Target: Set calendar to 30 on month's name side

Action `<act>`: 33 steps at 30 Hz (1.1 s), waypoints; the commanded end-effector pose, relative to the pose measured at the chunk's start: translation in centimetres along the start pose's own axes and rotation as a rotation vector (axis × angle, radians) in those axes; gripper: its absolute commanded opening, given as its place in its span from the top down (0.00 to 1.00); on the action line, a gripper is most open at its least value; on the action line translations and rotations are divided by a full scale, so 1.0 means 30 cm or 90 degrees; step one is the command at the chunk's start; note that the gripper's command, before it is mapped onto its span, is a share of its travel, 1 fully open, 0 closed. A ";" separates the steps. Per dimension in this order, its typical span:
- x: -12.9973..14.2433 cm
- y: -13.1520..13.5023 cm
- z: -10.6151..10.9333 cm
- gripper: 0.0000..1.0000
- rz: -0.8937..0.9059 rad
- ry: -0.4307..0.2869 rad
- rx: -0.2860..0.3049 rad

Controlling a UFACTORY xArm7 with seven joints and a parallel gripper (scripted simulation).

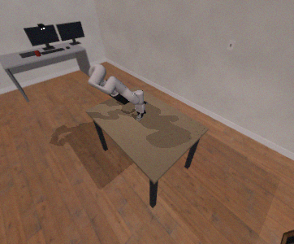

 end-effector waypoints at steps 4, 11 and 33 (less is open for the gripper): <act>-0.002 0.004 0.005 0.71 0.000 0.001 0.002; -0.002 0.004 0.005 0.71 0.000 0.001 0.002; -0.002 0.003 0.248 0.71 0.000 0.001 0.002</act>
Point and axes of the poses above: the point where the finger pads meet when closed, its own z axis back along the fingers, its own y axis across the jaws, x = y × z, the point moved 4 cm from there along z, back along the fingers, and after that the axes turned 3 degrees about -z, right-handed, at the moved point
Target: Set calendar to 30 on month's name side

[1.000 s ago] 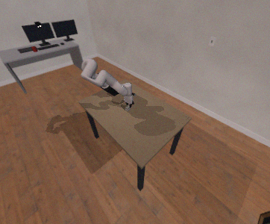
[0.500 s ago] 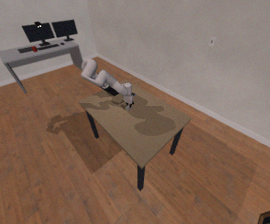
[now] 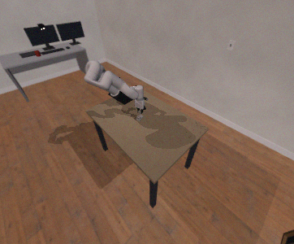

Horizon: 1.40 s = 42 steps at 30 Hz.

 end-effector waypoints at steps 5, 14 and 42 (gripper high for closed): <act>-0.001 0.005 0.154 0.71 0.000 0.001 0.003; -0.001 0.004 0.165 0.71 0.000 0.001 0.003; 0.097 0.188 0.154 0.71 0.452 -0.001 0.005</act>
Point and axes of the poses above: the point where the finger pads meet when closed, its own z axis back along the fingers, its own y axis across the jaws, x = y × z, the point moved 4 cm from there along z, back along the fingers, and after that the axes turned 3 degrees about -z, right-handed, at the moved point
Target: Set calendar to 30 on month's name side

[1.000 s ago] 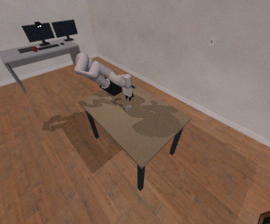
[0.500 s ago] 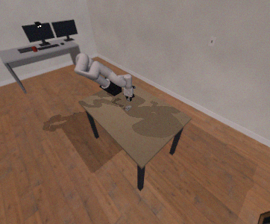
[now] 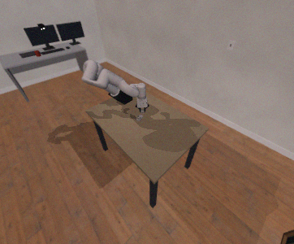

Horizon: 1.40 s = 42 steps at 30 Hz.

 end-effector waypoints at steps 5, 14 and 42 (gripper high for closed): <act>0.075 0.040 -0.003 0.71 0.181 0.008 -0.002; 0.152 0.068 -0.014 0.71 0.359 0.010 -0.001; 0.195 0.081 -0.034 0.71 0.457 0.011 -0.001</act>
Point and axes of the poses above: the point where the finger pads meet when closed, its own z axis back along the fingers, its own y axis across the jaws, x = y × z, the point moved 4 cm from there along z, back along the fingers, and after that the axes turned 3 degrees about -z, right-handed, at the moved point
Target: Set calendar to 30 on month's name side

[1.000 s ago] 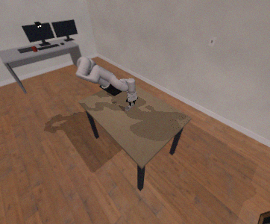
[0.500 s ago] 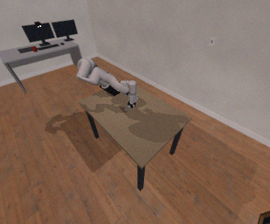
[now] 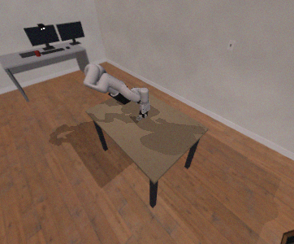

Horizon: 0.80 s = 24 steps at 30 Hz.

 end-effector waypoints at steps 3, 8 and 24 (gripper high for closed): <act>0.004 0.003 -0.025 0.71 0.000 -0.002 0.001; 0.005 0.003 -0.091 0.71 0.000 -0.002 0.001; 0.007 0.003 -0.286 0.71 0.000 -0.002 0.001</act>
Point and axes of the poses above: the point where the finger pads meet when closed, its own z axis back along the fingers, its own y axis across the jaws, x = y × z, the point moved 4 cm from there along z, back along the fingers, and after that the axes turned 3 degrees about -z, right-handed, at the moved point
